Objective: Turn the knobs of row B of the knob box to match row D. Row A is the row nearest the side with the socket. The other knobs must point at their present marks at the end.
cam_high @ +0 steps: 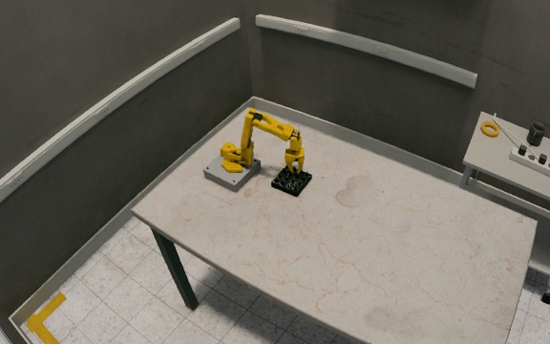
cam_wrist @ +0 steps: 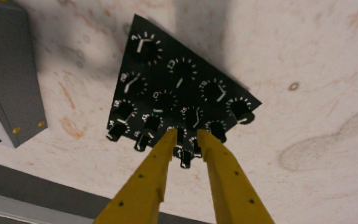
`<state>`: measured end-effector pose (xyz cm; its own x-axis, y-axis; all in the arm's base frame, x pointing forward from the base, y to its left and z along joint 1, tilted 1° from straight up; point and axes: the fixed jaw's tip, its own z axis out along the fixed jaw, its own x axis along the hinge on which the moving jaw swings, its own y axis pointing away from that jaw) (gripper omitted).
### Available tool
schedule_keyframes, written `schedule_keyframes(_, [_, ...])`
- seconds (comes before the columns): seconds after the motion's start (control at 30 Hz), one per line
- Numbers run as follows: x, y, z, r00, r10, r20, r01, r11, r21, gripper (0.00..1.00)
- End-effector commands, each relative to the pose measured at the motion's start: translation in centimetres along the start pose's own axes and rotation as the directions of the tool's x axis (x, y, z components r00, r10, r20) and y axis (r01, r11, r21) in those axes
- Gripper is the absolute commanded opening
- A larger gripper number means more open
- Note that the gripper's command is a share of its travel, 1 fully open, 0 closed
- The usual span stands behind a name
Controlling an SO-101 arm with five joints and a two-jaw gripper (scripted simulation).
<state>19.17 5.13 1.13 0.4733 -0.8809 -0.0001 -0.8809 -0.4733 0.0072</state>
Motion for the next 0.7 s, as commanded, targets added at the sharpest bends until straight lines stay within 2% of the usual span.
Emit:
schedule_keyframes(0.0, [-0.16, -0.21, -0.9, 1.0, -0.017, -0.003, 0.017, 1.0, 0.018, 0.08])
schedule_keyframes(0.67, [-0.21, 0.05, -1.42, 1.0, -0.017, -0.003, 0.017, 1.0, 0.018, 0.08])
